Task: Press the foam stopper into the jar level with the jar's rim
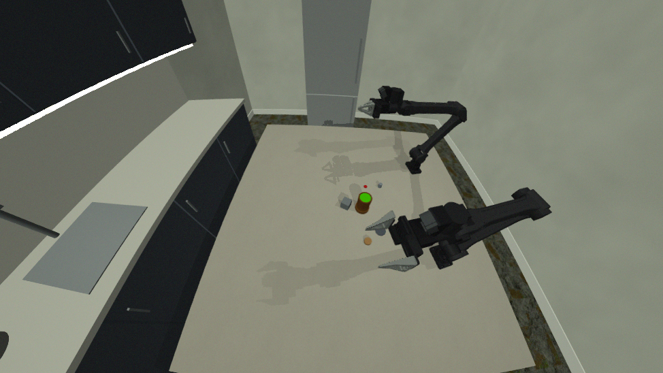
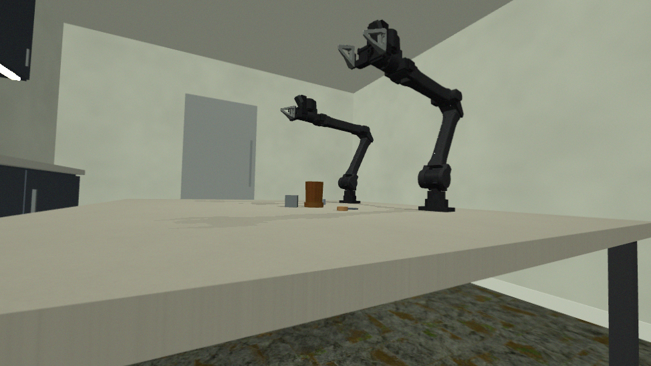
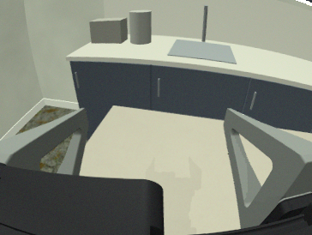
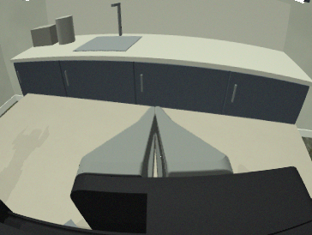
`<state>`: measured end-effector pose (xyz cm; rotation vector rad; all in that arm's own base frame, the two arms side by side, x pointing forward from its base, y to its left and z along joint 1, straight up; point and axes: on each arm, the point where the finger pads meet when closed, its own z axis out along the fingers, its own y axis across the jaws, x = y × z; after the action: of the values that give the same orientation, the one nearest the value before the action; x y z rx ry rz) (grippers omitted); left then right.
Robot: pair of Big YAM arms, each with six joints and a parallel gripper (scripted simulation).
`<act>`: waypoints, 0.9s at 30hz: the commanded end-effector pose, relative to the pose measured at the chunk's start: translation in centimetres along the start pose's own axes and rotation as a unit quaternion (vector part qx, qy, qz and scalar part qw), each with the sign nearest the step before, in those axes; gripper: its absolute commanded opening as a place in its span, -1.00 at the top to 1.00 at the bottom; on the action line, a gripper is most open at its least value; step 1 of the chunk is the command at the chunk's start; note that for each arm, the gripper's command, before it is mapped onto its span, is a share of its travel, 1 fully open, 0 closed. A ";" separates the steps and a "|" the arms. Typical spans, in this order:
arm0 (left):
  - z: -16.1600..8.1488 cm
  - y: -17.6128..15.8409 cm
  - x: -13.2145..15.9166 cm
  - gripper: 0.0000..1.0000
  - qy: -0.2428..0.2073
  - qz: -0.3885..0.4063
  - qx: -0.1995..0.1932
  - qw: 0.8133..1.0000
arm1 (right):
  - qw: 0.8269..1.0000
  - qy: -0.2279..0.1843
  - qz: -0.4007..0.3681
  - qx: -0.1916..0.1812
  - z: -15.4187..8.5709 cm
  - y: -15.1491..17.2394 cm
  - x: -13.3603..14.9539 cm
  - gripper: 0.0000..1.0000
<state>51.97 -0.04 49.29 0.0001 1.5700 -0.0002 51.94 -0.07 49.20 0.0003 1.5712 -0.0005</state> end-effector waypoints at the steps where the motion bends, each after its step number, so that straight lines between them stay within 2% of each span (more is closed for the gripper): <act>1: -0.6 -0.7 -0.3 -0.96 -0.006 0.005 0.006 1.000 | 1.000 -0.003 0.007 -0.005 0.0 0.4 -0.1 1.00; 27: -0.7 -0.7 -0.5 -0.96 -0.006 0.005 0.006 1.000 | 1.000 -0.003 0.007 -0.008 -0.2 0.8 -0.2 1.00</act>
<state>51.92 -0.04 49.19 -0.0001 1.5714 0.0001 51.94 -0.05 49.21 0.0001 1.5710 -0.0001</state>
